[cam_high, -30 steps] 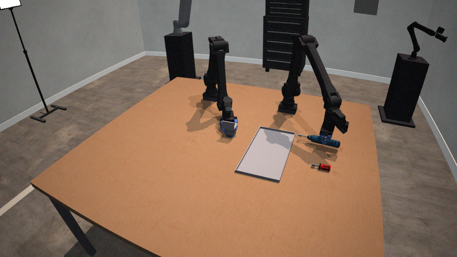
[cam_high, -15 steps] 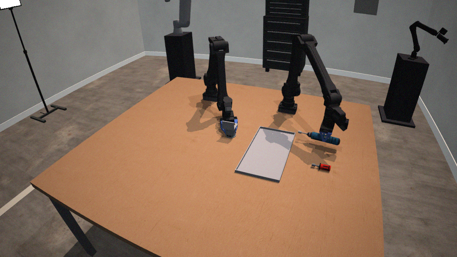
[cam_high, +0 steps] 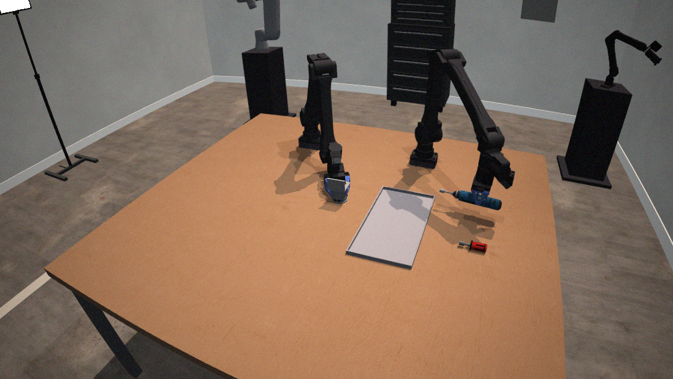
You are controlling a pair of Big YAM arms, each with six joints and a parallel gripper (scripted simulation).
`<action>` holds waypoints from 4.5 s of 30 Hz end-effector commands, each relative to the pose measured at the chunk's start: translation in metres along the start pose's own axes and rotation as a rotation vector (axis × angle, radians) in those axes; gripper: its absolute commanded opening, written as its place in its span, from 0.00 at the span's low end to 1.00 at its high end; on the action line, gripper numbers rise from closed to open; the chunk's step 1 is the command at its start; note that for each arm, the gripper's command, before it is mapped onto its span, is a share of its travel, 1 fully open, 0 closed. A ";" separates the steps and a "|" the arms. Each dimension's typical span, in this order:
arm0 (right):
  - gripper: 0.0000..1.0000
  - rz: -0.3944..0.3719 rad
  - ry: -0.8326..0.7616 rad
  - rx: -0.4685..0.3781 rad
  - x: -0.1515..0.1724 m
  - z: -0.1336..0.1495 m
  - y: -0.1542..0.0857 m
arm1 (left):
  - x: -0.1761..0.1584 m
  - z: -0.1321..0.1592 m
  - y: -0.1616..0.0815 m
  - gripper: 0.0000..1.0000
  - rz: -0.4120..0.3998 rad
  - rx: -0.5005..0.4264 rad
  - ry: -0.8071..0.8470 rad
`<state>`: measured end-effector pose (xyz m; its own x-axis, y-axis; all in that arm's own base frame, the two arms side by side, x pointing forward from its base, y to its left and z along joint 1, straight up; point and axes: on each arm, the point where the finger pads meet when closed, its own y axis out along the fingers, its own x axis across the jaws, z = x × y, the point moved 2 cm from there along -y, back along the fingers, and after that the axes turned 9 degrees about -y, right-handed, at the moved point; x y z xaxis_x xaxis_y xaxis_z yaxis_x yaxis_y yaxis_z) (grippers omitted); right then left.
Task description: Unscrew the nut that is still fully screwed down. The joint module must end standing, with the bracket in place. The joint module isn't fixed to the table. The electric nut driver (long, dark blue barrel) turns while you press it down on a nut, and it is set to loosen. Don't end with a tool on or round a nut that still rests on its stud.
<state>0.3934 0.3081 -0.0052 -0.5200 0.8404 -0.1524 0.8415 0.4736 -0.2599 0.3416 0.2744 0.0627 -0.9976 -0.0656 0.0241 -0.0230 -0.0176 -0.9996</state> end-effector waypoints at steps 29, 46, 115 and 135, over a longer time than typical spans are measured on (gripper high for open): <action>0.59 -0.003 -0.016 0.040 0.002 0.016 0.000 | -0.018 -0.022 -0.075 0.42 0.074 -0.054 -0.003; 0.59 -0.003 -0.016 0.040 0.002 0.016 0.000 | -0.017 -0.021 -0.096 0.42 0.075 -0.054 -0.003; 0.59 -0.003 -0.016 0.040 0.002 0.016 0.000 | -0.023 -0.024 -0.130 0.42 0.076 -0.053 -0.003; 0.59 -0.003 -0.016 0.040 0.002 0.016 0.000 | -0.024 -0.025 -0.130 0.42 0.075 -0.051 -0.003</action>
<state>0.3934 0.3081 -0.0052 -0.5200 0.8404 -0.1524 0.8415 0.4736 -0.2599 0.3503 0.2814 0.1608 -0.9978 -0.0658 0.0073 -0.0070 -0.0047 -1.0000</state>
